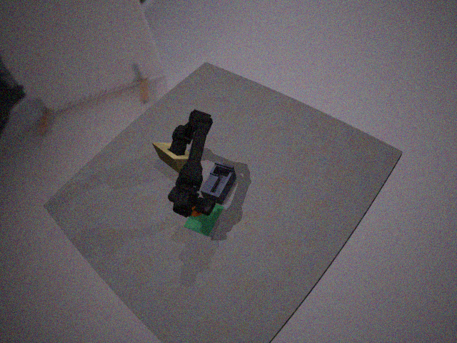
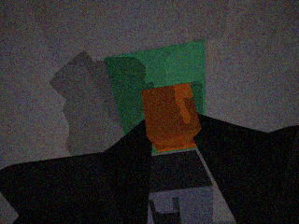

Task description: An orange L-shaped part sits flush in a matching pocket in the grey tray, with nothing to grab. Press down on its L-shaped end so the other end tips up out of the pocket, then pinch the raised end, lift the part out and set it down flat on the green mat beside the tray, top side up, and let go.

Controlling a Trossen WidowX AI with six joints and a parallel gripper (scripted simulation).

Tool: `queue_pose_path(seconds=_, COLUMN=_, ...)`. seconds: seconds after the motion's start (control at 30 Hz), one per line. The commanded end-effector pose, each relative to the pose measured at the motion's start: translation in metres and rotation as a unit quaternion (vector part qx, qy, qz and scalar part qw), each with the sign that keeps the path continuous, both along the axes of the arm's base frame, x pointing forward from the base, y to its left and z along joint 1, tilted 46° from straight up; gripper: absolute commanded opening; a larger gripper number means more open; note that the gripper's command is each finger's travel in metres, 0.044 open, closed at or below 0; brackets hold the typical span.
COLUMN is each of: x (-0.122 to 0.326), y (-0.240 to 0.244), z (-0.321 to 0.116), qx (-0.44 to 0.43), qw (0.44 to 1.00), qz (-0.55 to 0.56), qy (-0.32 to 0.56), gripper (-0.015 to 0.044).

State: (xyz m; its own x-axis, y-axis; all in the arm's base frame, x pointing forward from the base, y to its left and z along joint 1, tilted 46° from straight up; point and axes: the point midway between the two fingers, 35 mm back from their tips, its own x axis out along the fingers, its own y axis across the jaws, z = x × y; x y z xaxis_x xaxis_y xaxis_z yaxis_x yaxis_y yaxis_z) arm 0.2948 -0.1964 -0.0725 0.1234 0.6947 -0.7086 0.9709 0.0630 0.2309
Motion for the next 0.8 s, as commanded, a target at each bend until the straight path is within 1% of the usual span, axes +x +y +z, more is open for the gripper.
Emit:
queue_pose_path(seconds=0.0, x=0.0017, y=0.0066, z=-0.0045, qx=0.002, qw=1.000, qz=-0.001, qy=0.000, gripper=0.0000)
queue_pose_path(seconds=0.73, x=0.0011, y=0.0091, z=-0.0072, qx=0.001, qw=1.000, qz=0.002, qy=0.001, gripper=0.0000)
queue_pose_path(seconds=0.77, x=0.0011, y=0.0091, z=-0.0072, qx=0.001, qw=1.000, qz=0.002, qy=0.001, gripper=0.0026)
